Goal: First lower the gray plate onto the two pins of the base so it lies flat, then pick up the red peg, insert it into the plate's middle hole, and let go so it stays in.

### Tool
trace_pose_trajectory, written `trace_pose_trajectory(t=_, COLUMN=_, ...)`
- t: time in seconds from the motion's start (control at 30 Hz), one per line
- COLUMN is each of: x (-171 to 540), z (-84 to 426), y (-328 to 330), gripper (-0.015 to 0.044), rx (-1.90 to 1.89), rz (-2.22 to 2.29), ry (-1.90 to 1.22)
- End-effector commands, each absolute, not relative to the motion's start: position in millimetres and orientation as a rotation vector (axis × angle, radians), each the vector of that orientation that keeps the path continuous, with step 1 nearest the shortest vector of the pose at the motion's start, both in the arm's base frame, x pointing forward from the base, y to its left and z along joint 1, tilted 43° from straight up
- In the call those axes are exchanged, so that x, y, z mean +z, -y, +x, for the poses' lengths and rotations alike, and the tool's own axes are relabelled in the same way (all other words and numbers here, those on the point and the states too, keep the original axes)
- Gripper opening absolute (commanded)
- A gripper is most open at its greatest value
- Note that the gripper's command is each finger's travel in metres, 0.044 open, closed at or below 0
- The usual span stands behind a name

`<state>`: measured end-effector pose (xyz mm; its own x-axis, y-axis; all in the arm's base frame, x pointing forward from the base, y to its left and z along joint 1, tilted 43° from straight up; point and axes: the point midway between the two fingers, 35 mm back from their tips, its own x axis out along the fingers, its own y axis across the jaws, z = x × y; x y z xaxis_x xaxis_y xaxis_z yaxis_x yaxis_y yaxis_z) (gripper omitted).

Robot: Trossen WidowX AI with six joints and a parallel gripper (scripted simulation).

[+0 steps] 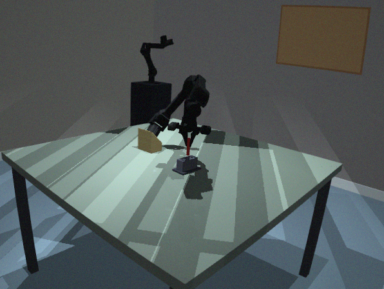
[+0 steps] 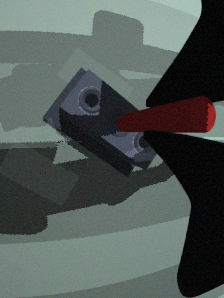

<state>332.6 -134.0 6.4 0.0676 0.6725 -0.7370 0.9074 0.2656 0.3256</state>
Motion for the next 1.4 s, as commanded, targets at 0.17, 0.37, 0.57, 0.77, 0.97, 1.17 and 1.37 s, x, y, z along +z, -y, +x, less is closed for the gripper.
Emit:
trace_pose_trajectory(t=0.17, x=4.9, z=332.1, y=134.0, gripper=0.0, rx=-0.341, rz=1.468, ry=-1.673)
trace_pose_trajectory(t=0.37, x=4.9, z=332.1, y=134.0, gripper=0.0, rx=-0.341, rz=1.468, ry=-1.673)
trace_pose_trajectory(t=0.57, x=5.7, z=332.4, y=133.9, gripper=0.0, rx=-0.341, rz=1.472, ry=-1.671)
trace_pose_trajectory(t=0.77, x=5.9, z=332.5, y=133.9, gripper=0.0, rx=-0.341, rz=1.473, ry=-1.67)
trace_pose_trajectory(t=0.97, x=5.7, z=331.0, y=134.0, gripper=0.0, rx=-0.341, rz=1.473, ry=-1.67)
trace_pose_trajectory(t=1.17, x=4.3, z=331.6, y=133.3, gripper=0.0, rx=-0.341, rz=1.473, ry=-1.67)
trace_pose_trajectory(t=1.37, x=-1.4, z=331.8, y=127.5, gripper=0.0, rx=-0.34, rz=1.471, ry=-1.672)
